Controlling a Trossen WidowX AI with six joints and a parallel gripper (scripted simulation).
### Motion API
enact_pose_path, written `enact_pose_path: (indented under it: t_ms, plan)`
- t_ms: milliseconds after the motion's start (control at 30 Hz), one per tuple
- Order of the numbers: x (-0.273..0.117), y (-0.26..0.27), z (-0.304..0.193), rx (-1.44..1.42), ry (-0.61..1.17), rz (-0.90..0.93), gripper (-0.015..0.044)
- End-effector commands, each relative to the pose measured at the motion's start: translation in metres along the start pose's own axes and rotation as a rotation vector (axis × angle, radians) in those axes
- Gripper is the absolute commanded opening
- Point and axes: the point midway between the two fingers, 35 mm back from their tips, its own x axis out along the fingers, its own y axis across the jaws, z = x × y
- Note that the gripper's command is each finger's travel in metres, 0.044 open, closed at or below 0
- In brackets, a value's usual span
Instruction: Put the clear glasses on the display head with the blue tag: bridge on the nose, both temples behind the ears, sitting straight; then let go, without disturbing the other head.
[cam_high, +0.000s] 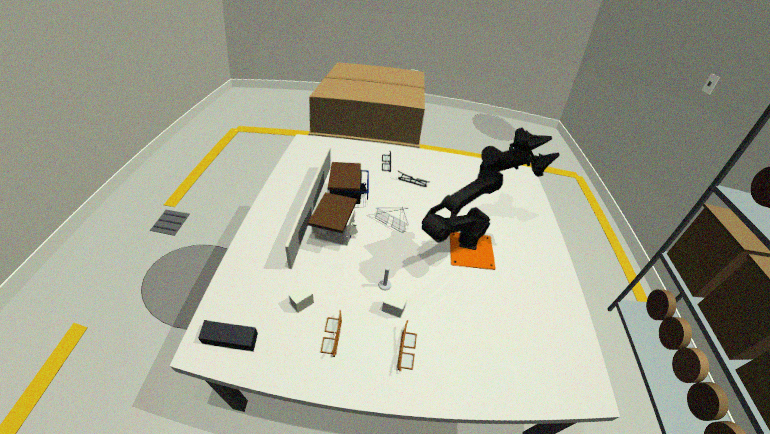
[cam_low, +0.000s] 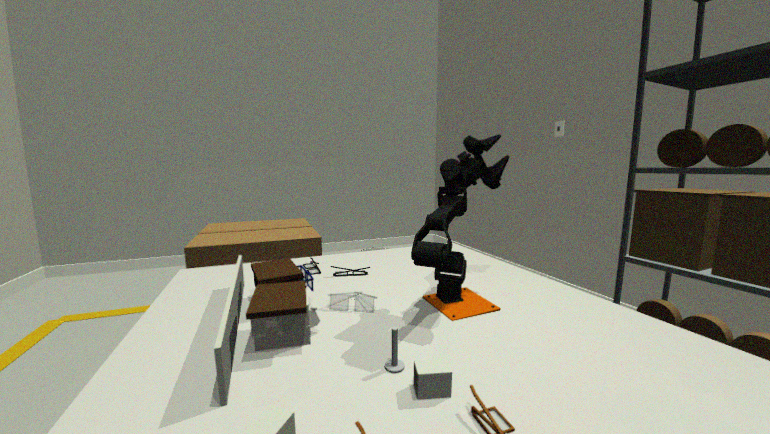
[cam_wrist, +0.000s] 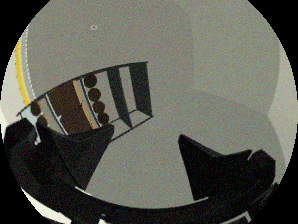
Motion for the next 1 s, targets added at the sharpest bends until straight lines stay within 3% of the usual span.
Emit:
enact_pose_path:
  t_ms: [0, 233, 533, 800, 967]
  plan:
    - [0.0, 0.0, 0.0, 0.0, 0.0, 0.0, 0.0426]
    - [0.0, 0.0, 0.0, 0.0, 0.0, 0.0, 0.044]
    - [-0.007, 0.021, 0.091, -0.017, -0.367, 0.163, 0.0204]
    - [-0.062, 0.028, 0.188, -0.018, -0.806, 0.296, 0.0]
    - [-0.115, 0.018, 0.234, -0.024, -1.078, 0.338, 0.0]
